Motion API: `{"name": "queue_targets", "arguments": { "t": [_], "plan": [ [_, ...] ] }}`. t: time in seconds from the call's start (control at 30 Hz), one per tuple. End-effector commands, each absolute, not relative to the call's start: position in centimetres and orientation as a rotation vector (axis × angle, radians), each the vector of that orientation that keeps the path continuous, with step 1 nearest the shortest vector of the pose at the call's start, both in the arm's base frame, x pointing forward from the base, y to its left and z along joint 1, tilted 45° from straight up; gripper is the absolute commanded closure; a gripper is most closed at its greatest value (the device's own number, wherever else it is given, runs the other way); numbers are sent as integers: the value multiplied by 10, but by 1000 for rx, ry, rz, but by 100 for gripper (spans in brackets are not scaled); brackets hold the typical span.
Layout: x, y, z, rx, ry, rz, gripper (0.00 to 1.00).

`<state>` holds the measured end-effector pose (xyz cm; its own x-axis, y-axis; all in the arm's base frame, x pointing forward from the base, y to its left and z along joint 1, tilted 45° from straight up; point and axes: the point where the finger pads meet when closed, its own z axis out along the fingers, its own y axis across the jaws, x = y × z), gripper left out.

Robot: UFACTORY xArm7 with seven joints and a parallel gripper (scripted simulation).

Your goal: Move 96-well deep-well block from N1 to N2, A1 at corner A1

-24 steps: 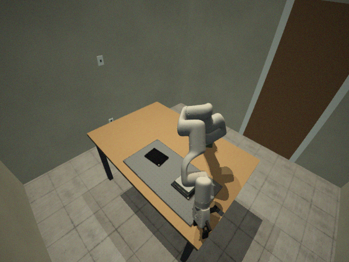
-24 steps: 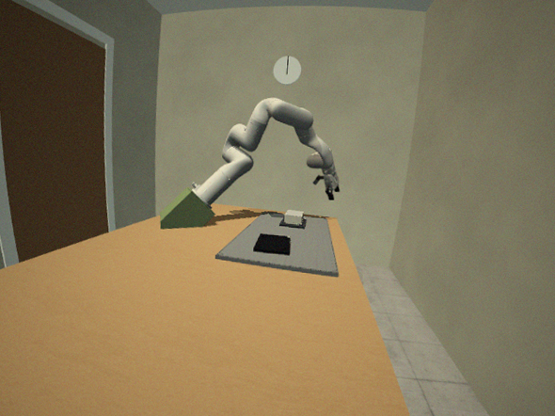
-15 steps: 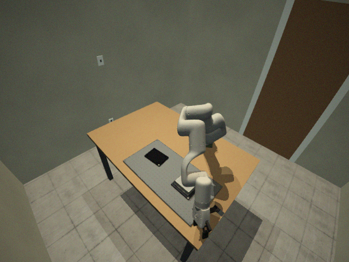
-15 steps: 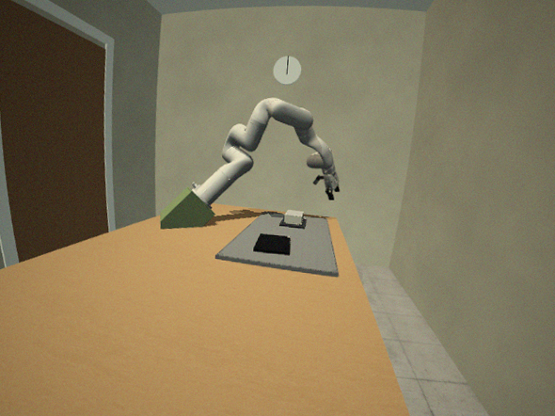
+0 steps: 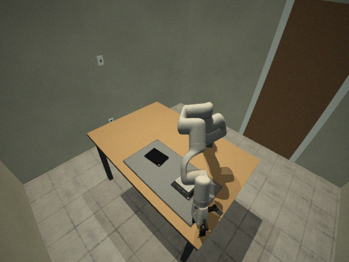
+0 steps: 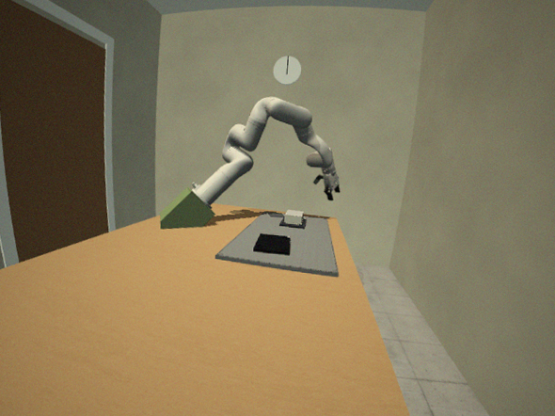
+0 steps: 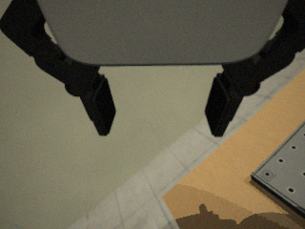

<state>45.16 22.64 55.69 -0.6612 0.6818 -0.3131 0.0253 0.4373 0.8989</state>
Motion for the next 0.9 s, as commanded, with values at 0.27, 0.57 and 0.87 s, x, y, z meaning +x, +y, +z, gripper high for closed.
{"name": "queue_targets", "arguments": {
  "t": [0.27, 0.57, 0.87],
  "plan": [
    [448, 186, 529, 813, 2044, 1243, 0],
    [441, 161, 507, 974, 2058, 1239, 0],
    [436, 145, 492, 1016, 2060, 1237, 0]
  ]
}}
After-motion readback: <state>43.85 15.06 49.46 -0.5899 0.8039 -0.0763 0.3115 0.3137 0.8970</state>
